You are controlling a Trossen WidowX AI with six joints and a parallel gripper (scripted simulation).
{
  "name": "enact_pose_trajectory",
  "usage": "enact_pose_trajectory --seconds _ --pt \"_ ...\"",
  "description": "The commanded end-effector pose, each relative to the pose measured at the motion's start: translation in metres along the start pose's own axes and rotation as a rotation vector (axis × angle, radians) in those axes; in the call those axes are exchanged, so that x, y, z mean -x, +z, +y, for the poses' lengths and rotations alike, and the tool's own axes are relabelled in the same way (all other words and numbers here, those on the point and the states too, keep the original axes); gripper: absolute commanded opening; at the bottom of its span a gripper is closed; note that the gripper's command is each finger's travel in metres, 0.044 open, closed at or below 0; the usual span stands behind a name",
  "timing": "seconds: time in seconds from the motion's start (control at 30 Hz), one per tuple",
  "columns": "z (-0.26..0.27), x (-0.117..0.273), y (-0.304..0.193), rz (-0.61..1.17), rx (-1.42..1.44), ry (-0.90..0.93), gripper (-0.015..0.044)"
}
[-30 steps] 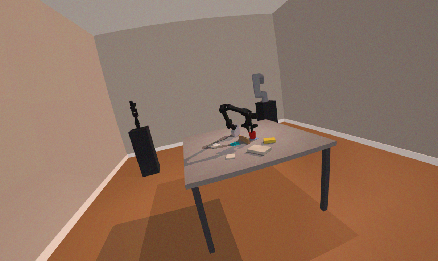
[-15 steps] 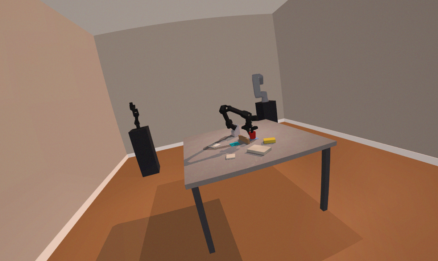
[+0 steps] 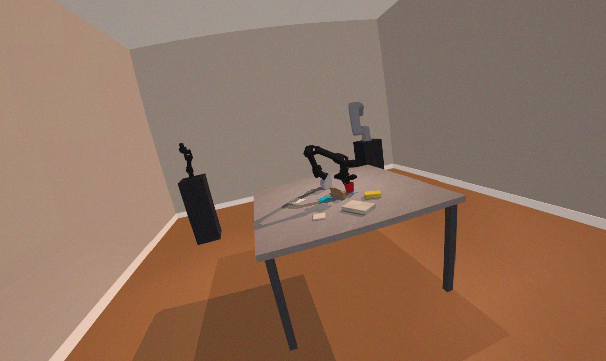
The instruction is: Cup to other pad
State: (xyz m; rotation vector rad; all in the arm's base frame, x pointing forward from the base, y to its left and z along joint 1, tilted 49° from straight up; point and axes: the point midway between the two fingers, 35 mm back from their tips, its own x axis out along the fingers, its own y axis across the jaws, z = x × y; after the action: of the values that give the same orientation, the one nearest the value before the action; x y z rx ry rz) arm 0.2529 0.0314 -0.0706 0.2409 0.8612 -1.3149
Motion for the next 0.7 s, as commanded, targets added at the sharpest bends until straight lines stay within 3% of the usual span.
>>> enact_pose_trajectory --seconds 0.0,0.3,0.67 --pt "0.0 0.0 0.0 0.0 0.0 0.0 0.0029" --pt "0.001 0.004 0.0 0.0 0.0 0.0 0.0" --pt "0.003 0.041 -0.001 0.003 0.004 0.0 0.0"
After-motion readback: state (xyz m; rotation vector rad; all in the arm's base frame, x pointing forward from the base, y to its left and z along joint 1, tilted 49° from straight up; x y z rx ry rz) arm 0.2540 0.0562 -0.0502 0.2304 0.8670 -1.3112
